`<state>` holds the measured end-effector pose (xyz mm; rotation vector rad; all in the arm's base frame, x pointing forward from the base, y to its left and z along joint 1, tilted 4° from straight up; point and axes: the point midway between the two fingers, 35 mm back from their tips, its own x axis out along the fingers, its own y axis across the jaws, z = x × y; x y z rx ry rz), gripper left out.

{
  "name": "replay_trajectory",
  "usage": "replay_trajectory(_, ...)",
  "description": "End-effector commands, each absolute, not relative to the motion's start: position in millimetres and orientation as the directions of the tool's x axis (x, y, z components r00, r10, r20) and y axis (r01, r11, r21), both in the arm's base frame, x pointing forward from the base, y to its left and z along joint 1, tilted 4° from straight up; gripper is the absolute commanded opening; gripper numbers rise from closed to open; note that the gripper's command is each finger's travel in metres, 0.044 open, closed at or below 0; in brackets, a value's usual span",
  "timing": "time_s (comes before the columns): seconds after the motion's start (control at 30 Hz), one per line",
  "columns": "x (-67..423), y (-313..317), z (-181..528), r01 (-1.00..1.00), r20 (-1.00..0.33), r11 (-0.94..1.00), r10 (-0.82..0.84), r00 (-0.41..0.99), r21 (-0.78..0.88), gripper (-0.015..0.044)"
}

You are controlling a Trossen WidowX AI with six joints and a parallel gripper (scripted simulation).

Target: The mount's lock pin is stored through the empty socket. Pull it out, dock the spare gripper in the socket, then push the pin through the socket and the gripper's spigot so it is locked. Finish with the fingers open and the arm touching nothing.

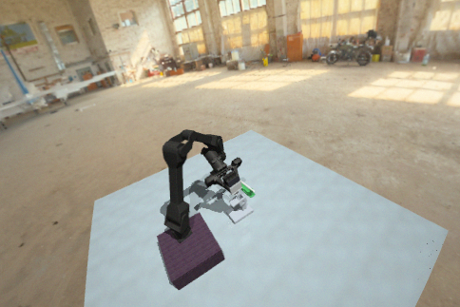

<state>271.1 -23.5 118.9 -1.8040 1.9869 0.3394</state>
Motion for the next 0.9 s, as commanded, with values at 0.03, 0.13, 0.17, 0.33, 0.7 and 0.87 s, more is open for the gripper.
replay_trajectory(0.03, 274.3, -23.3, 120.9, -0.985, -0.457, 0.113, -0.889, -0.042, -0.13, 0.0)
replay_trajectory(0.13, 277.3, -24.4, 115.5, -0.979, -0.454, 0.128, -0.89, -0.044, -0.156, 0.0)
replay_trajectory(0.17, 278.7, -24.9, 112.8, -0.976, -0.452, 0.135, -0.891, -0.045, -0.169, 0.0)
replay_trajectory(0.33, 278.1, -25.7, 106.5, -0.972, -0.45, 0.144, -0.892, -0.046, -0.184, 0.0)
replay_trajectory(0.7, 279.2, -27.0, 91.2, -0.97, -0.45, 0.149, -0.892, -0.047, -0.192, 0.0)
replay_trajectory(0.87, 280.9, -27.6, 84.1, -0.97, -0.45, 0.149, -0.892, -0.047, -0.193, 0.0)
